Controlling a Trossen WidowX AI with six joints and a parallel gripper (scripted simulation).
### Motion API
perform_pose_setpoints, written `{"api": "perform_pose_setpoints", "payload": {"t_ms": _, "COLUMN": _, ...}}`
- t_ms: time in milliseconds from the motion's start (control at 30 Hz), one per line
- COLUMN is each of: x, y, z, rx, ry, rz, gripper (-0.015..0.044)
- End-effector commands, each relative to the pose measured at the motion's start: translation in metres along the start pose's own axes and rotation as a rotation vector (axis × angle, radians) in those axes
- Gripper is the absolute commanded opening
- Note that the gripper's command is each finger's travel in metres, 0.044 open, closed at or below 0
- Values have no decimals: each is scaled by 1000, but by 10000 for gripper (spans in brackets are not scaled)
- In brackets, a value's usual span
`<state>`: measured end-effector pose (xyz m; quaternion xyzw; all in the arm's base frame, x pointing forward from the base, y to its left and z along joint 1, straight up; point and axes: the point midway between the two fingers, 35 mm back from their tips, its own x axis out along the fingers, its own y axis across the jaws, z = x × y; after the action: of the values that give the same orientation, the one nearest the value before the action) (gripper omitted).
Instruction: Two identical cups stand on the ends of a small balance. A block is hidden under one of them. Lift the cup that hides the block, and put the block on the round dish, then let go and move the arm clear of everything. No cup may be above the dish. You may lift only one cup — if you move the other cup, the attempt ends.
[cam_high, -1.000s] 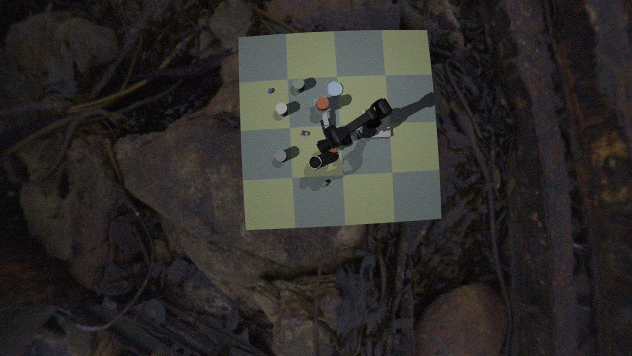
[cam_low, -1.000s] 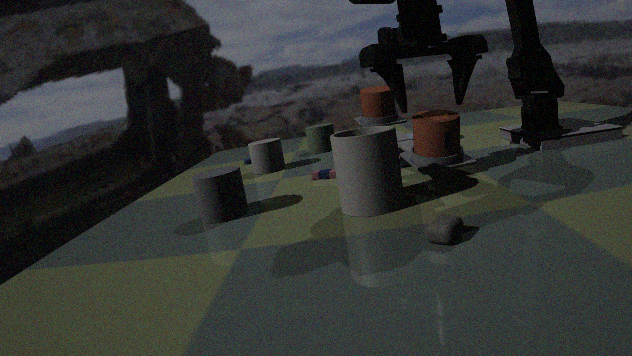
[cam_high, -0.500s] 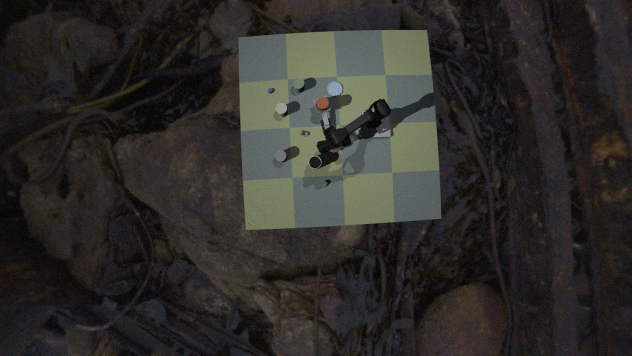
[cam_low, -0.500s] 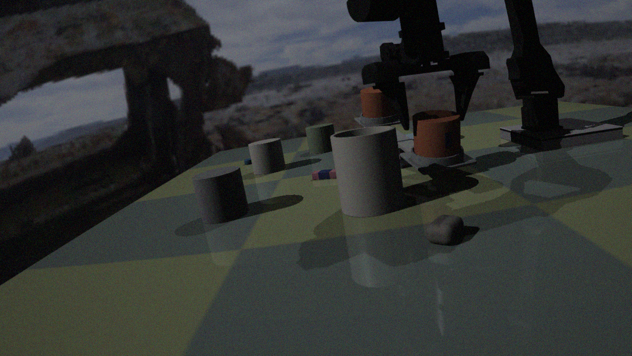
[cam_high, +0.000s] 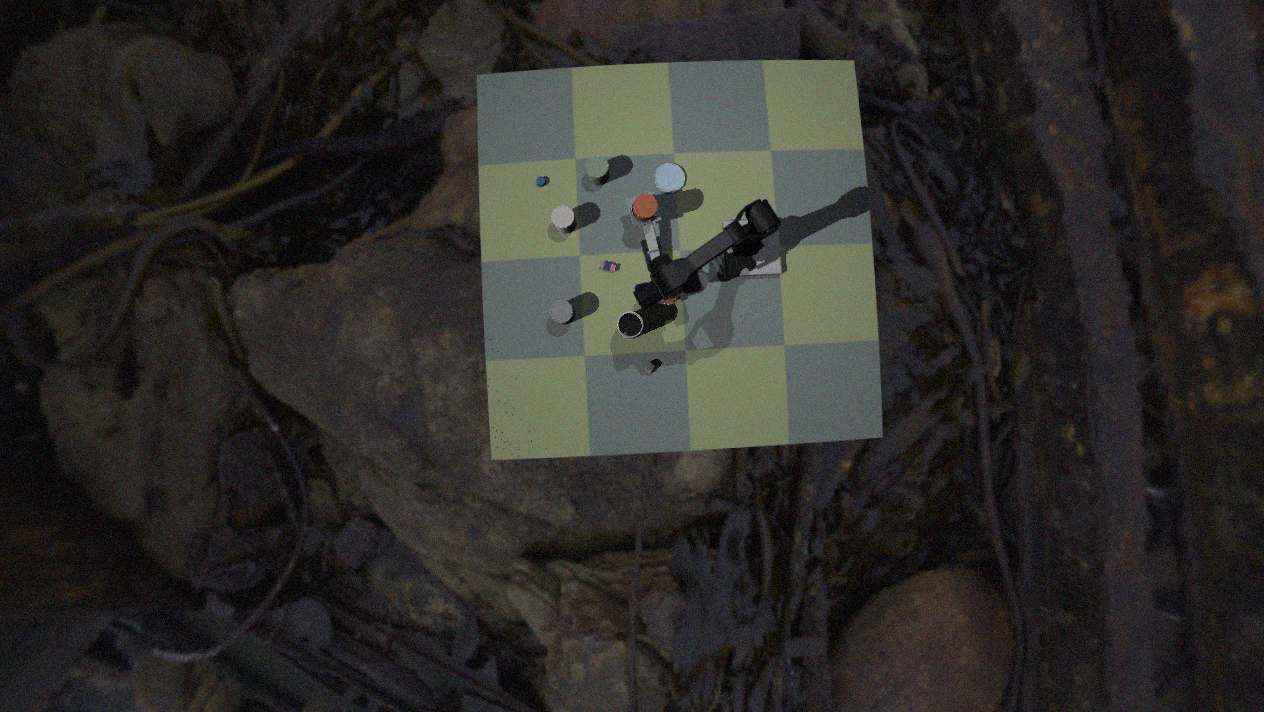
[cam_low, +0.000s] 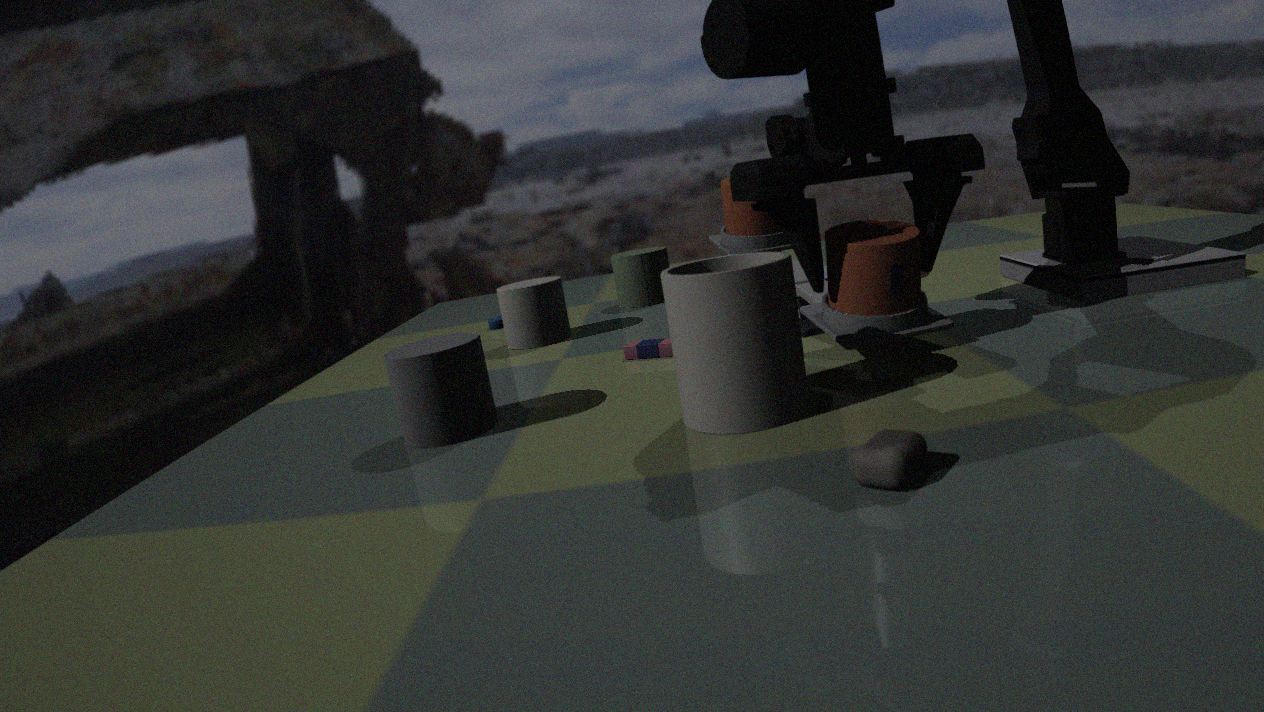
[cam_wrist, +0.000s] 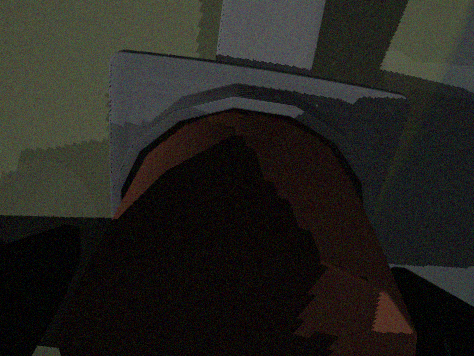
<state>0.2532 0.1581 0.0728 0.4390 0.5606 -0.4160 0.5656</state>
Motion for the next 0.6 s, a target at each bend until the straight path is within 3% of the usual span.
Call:
{"api": "perform_pose_setpoints", "payload": {"t_ms": 0, "x": 7, "y": -1, "z": 1, "rx": 4, "ry": -5, "rz": -1, "gripper": 440}}
{"api": "perform_pose_setpoints", "payload": {"t_ms": 33, "x": 7, "y": -1, "z": 1, "rx": 4, "ry": -5, "rz": -1, "gripper": 440}}
{"api": "perform_pose_setpoints", "payload": {"t_ms": 167, "x": 7, "y": -1, "z": 1, "rx": 4, "ry": -5, "rz": -1, "gripper": 335}}
{"api": "perform_pose_setpoints", "payload": {"t_ms": 367, "x": 7, "y": -1, "z": 1, "rx": 4, "ry": -5, "rz": -1, "gripper": 295}}
{"api": "perform_pose_setpoints", "payload": {"t_ms": 567, "x": 4, "y": 0, "z": 1, "rx": 4, "ry": -5, "rz": -1, "gripper": 138}}
